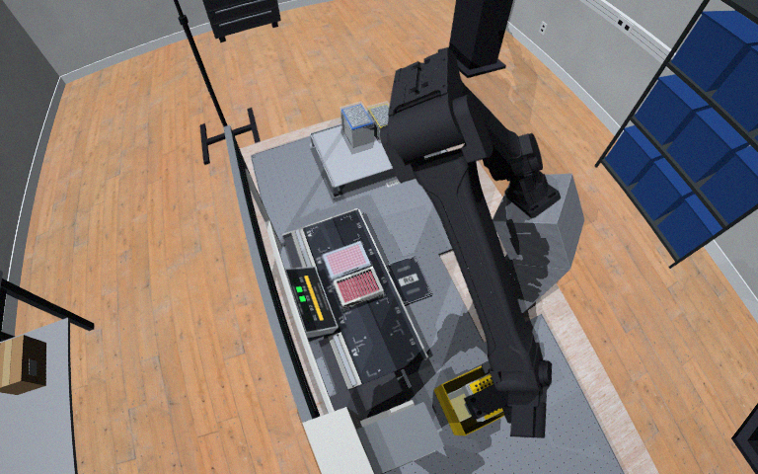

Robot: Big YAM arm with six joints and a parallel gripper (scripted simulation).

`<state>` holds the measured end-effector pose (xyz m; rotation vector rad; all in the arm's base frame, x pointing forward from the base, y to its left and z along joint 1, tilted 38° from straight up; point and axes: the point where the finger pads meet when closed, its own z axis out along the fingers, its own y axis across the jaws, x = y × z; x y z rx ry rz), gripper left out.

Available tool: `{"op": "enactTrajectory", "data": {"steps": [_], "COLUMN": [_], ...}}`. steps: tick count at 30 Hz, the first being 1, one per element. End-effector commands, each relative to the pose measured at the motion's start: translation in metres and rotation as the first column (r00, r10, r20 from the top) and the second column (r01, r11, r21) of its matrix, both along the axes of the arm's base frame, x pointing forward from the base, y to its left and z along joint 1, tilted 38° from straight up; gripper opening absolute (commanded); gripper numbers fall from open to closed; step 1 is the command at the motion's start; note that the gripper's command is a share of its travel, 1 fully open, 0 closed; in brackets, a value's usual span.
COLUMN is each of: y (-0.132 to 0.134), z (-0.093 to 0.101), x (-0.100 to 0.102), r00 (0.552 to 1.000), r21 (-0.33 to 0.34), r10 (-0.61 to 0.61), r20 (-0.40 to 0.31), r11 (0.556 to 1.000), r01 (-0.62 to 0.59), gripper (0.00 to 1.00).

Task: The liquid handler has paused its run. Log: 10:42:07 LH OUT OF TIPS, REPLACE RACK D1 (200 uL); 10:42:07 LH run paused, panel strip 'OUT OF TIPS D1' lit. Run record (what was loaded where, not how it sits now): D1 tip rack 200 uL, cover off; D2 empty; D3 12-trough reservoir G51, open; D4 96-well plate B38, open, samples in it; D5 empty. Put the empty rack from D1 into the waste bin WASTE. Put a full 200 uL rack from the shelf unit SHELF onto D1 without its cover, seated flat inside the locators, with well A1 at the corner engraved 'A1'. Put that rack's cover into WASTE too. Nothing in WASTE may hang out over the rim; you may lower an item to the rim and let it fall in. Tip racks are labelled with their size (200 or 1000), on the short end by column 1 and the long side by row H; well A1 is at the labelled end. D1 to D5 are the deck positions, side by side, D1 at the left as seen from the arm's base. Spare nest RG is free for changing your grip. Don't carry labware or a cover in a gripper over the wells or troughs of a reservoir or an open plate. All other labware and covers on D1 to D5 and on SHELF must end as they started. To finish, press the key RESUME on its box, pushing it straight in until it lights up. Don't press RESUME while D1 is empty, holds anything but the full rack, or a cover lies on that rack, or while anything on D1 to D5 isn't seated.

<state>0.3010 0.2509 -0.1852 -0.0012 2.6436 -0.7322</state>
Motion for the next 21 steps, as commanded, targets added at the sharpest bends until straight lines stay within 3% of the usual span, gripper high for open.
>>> {"op": "enactTrajectory", "data": {"steps": [1,9,10,12,21], "y": [0.000,-0.005,0.003,-0.006,-0.013], "z": [-0.007,-0.015,-0.005,-0.019,-0.031], "x": [0.010,0.014,0.021,0.017,0.022], "r00": [1.000,1.000,1.000,1.000,1.000], "r21": [0.008,0.007,0.033,0.010,0.009], "r10": [0.005,0.005,0.004,0.005,0.005], "r20": [0.006,0.006,0.025,0.008,0.008], "r11": [1.000,1.000,0.999,1.000,1.000], "r01": [-0.005,-0.005,-0.005,-0.005,-0.005], "gripper": [0.00,0.00,0.00,0.00,0.00]}}
